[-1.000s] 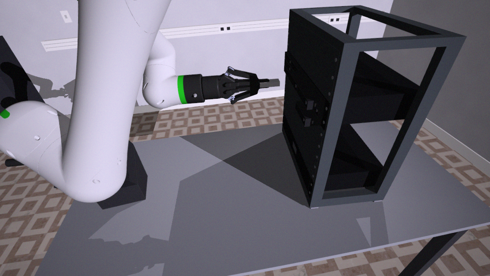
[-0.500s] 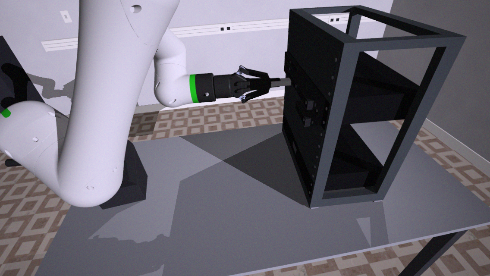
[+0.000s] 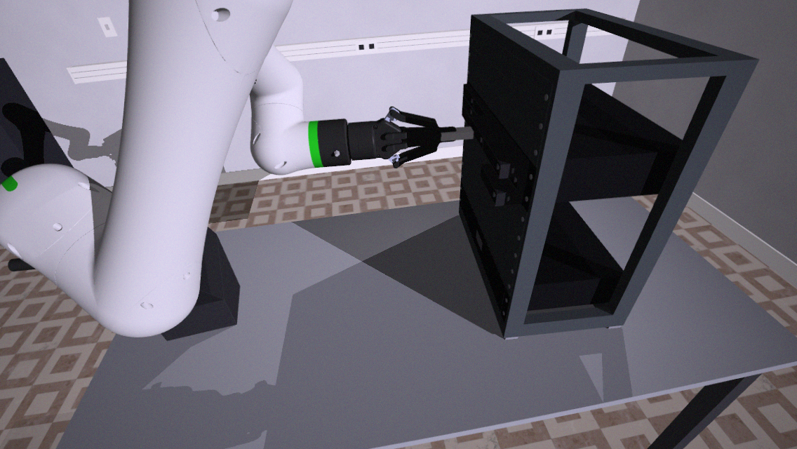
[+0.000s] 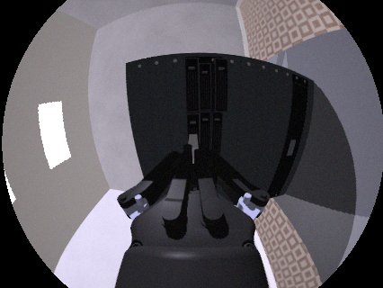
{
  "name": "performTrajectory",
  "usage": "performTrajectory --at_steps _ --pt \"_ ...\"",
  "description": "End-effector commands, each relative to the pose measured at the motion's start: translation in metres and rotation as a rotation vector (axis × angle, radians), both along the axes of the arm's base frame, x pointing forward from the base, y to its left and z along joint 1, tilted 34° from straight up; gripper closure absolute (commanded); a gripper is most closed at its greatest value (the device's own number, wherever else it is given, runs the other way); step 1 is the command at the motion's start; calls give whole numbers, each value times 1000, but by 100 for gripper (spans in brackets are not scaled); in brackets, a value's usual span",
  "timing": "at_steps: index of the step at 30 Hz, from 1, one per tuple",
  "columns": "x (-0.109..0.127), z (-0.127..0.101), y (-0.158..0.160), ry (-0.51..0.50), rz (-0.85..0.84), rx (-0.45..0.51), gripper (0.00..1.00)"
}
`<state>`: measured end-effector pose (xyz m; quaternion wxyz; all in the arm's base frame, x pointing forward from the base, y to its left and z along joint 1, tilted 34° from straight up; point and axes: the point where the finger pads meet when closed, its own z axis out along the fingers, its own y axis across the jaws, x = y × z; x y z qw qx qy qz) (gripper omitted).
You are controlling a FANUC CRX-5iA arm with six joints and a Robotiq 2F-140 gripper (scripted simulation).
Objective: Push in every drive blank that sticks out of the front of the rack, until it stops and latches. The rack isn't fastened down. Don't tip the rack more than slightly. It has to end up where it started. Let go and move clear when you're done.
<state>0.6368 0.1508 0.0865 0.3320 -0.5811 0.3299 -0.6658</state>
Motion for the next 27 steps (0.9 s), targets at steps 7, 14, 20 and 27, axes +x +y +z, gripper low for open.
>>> performTrajectory --at_steps 7,14,20,27 --pt "0 1 1 -1 1 1 90" --pt "0 1 1 -1 1 1 90" --pt "6 1 0 -1 1 1 90" --pt "10 2 0 -1 1 1 90"
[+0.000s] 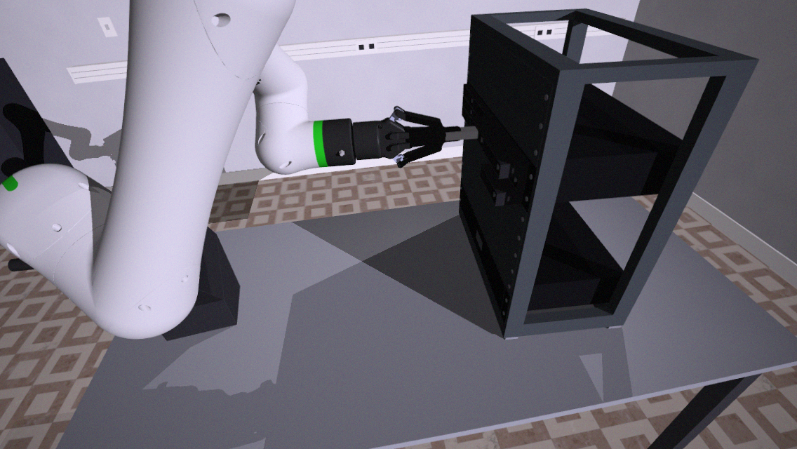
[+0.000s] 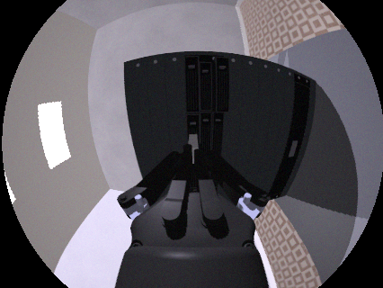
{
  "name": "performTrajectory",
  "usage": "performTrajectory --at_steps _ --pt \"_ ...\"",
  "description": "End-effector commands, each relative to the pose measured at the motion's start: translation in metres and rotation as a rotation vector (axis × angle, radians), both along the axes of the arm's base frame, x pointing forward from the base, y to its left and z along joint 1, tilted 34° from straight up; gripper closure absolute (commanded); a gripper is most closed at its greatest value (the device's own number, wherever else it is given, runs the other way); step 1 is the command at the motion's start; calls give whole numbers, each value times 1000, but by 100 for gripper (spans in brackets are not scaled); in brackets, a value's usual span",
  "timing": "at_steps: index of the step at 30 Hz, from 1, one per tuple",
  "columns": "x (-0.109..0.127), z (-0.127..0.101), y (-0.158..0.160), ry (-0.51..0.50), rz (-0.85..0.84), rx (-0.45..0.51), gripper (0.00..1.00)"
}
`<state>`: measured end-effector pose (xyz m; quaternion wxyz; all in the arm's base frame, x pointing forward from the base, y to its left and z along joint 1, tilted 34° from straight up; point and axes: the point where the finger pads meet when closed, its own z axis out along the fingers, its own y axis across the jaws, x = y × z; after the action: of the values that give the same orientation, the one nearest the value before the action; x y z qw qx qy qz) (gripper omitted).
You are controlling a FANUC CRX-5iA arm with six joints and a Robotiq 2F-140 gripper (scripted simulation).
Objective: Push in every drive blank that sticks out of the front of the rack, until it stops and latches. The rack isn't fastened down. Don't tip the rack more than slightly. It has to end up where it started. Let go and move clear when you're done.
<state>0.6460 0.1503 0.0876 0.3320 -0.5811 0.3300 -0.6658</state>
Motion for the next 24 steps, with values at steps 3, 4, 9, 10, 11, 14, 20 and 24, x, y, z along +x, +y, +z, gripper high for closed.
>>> performTrajectory --at_steps 3,4,9,10,11,14,20,24 --pt "1 1 1 -1 1 1 90" --pt "1 1 1 -1 1 1 90" --pt "2 1 1 -1 1 1 90" --pt "3 1 1 -1 1 1 90" --pt "3 1 1 -1 1 1 90" --pt "7 1 0 -1 1 1 90" --pt "11 2 0 -1 1 1 90" --pt "11 2 0 -1 1 1 90"
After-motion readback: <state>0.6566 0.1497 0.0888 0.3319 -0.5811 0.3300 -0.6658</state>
